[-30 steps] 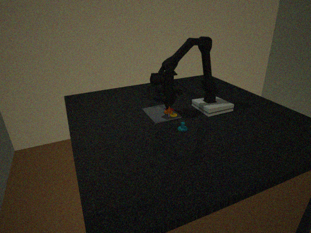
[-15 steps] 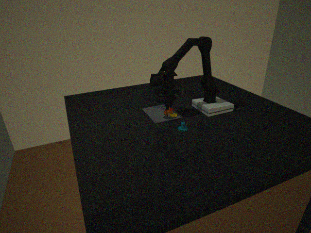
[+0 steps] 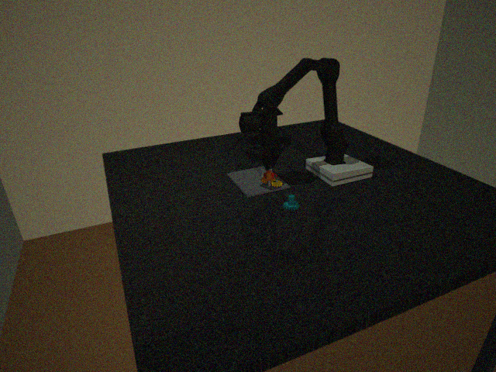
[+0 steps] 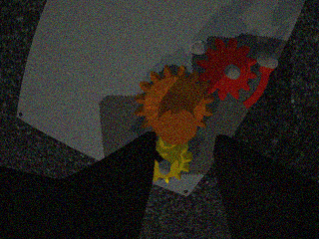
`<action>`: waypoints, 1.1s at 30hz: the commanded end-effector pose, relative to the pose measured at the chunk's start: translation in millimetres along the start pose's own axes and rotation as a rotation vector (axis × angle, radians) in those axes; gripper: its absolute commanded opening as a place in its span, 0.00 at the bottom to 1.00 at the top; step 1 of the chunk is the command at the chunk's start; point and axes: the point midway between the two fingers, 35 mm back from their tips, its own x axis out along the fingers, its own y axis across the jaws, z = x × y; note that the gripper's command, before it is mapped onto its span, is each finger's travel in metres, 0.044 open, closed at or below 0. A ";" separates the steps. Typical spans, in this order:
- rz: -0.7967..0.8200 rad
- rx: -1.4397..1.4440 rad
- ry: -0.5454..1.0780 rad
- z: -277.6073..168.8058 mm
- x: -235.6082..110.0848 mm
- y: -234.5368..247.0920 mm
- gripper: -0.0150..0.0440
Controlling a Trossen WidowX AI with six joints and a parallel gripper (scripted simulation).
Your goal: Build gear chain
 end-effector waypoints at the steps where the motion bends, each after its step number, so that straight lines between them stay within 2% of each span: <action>1: 0.020 0.036 -0.011 1.7 -25.8 2.5 0.49; 4: 0.020 0.038 -0.011 1.6 -27.2 2.4 0.49; 5: 0.020 0.024 -0.010 1.5 -23.5 2.5 0.54; 9: 0.020 0.024 -0.010 -0.8 -68.2 -2.3 0.71; 15: 0.020 0.024 -0.009 -1.1 -71.0 -2.8 0.98; 16: 0.020 0.024 -0.009 -1.1 -71.0 -2.8 1.00; 33: 0.020 0.024 -0.009 -1.1 -71.0 -2.8 1.00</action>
